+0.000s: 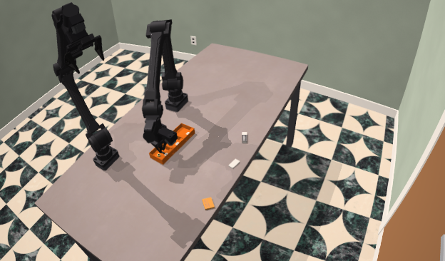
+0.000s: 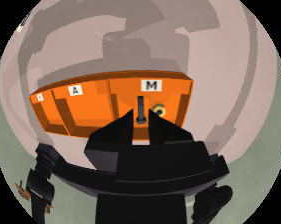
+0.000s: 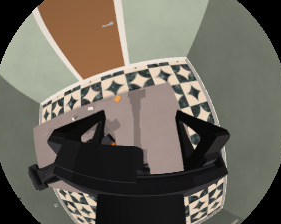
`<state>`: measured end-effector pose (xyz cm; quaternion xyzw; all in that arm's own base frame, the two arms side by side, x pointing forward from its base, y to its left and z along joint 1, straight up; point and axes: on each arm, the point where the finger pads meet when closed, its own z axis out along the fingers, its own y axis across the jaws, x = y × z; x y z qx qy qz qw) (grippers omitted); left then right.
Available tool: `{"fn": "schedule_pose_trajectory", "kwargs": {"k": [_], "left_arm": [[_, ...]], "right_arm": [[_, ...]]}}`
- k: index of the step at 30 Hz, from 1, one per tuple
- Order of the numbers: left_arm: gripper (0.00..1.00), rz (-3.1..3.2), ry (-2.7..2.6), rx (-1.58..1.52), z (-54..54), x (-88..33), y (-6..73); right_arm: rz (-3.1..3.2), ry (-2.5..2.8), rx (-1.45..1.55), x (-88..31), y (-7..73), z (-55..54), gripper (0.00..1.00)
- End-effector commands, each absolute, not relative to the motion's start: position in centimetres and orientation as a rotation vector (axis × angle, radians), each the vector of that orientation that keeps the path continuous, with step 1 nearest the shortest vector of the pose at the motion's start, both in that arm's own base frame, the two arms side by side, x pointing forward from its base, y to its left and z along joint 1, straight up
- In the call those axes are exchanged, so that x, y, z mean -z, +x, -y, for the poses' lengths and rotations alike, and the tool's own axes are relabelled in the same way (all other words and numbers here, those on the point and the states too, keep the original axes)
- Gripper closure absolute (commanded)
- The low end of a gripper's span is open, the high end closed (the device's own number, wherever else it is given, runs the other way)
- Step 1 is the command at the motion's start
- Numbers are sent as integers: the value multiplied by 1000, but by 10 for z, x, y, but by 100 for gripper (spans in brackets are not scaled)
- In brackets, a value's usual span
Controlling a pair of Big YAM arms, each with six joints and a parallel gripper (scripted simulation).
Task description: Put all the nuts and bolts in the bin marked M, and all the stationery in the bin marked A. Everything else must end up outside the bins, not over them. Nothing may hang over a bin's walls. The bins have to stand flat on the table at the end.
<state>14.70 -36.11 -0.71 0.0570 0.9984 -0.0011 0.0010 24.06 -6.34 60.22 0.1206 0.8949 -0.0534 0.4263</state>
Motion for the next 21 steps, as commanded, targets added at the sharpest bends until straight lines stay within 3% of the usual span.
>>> {"fn": "schedule_pose_trajectory", "kwargs": {"k": [1,21], "left_arm": [[80,-3124,174,40,372,-1,152],[80,-3116,167,70,379,-31,157]], "right_arm": [[-2239,295,140,-603,235,63,0],[-2239,295,140,-603,235,63,0]]}}
